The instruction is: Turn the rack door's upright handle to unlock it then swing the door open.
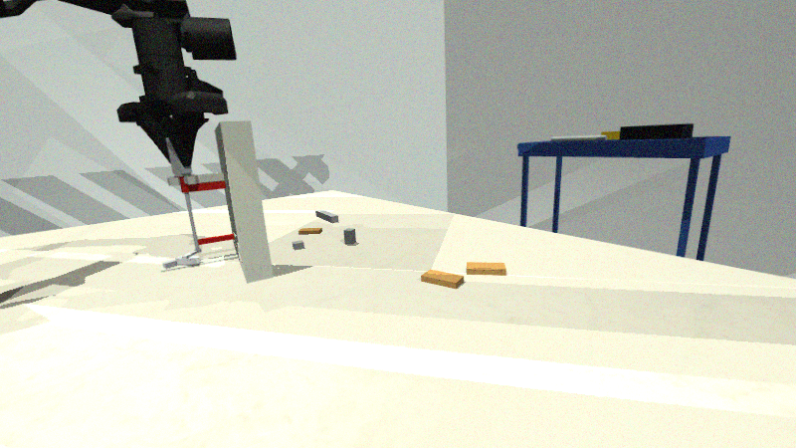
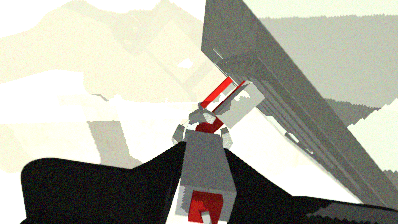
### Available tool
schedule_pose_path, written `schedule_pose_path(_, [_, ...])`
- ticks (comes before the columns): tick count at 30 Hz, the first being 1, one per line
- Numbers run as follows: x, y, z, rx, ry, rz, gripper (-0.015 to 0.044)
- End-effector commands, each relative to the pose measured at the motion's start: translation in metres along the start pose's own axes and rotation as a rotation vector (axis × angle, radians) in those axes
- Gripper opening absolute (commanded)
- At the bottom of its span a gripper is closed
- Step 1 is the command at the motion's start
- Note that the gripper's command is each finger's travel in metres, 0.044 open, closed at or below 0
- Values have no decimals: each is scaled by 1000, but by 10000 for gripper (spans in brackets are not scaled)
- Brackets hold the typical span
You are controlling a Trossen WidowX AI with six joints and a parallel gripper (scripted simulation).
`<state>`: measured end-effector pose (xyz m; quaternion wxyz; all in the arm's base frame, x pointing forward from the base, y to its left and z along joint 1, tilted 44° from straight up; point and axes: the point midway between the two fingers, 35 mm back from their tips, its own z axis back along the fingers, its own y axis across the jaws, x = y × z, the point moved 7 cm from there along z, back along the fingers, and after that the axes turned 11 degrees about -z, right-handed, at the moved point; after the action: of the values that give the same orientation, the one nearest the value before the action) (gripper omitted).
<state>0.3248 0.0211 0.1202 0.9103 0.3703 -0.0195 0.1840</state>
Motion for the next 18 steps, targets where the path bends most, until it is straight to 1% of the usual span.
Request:
schedule_pose_path(1, [0,0,-1,1,1,208,20])
schedule_pose_path(18, [0,0,-1,2,0,1046,20])
